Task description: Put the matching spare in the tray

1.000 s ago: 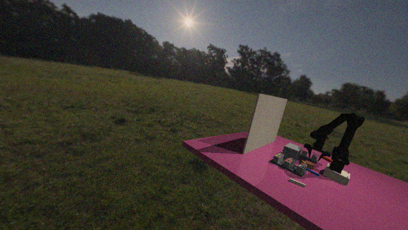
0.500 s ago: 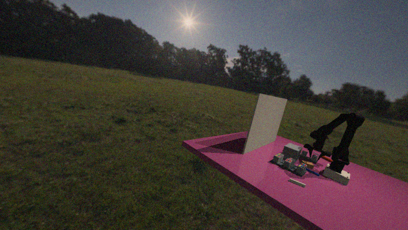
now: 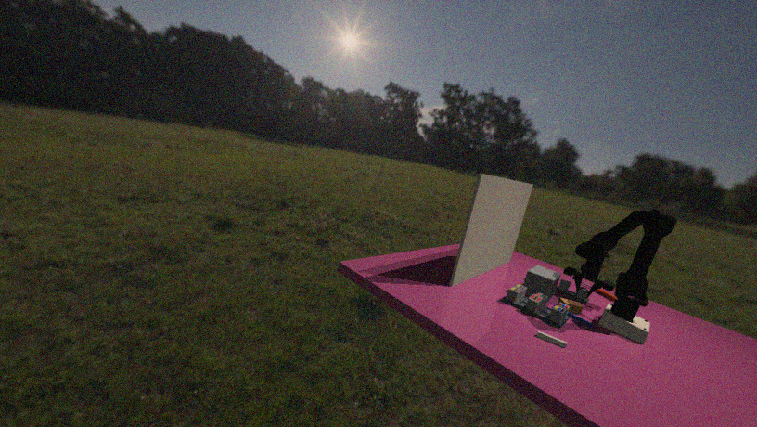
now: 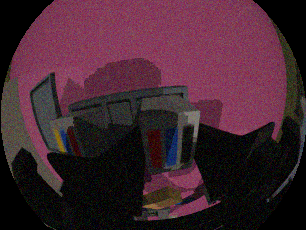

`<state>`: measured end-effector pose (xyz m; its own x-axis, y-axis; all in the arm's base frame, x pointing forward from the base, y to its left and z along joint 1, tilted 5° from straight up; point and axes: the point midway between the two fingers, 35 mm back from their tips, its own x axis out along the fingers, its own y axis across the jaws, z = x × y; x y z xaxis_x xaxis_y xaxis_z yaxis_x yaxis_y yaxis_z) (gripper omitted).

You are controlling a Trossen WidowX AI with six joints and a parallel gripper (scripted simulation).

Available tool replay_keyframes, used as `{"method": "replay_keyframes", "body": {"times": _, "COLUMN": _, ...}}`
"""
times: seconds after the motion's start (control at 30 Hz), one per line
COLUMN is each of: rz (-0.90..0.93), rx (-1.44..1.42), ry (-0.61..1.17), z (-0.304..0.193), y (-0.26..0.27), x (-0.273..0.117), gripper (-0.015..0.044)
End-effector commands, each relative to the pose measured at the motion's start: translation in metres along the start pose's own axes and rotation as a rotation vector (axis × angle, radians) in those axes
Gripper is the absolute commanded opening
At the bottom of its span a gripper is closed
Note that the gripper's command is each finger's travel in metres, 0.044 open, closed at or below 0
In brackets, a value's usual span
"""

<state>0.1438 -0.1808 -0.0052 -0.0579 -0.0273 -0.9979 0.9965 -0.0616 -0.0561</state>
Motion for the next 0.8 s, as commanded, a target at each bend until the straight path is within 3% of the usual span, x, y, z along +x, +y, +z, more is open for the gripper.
{"method": "replay_keyframes", "body": {"times": 0.0, "rz": 0.0, "rx": 0.0, "ry": 0.0, "z": 0.0, "y": 0.0, "x": 0.0, "gripper": 0.0}}
{"method": "replay_keyframes", "body": {"times": 0.2, "rz": 0.0, "rx": 0.0, "ry": 0.0, "z": 0.001, "y": 0.001, "x": -0.004, "gripper": 0.0}}
{"method": "replay_keyframes", "body": {"times": 0.6, "rz": -0.004, "rx": -0.004, "ry": 0.0, "z": 0.001, "y": 0.0, "x": -0.078, "gripper": 0.0}}
{"method": "replay_keyframes", "body": {"times": 0.77, "rz": -0.006, "rx": -0.008, "ry": 0.002, "z": 0.001, "y": 0.001, "x": -0.076, "gripper": 0.0}}
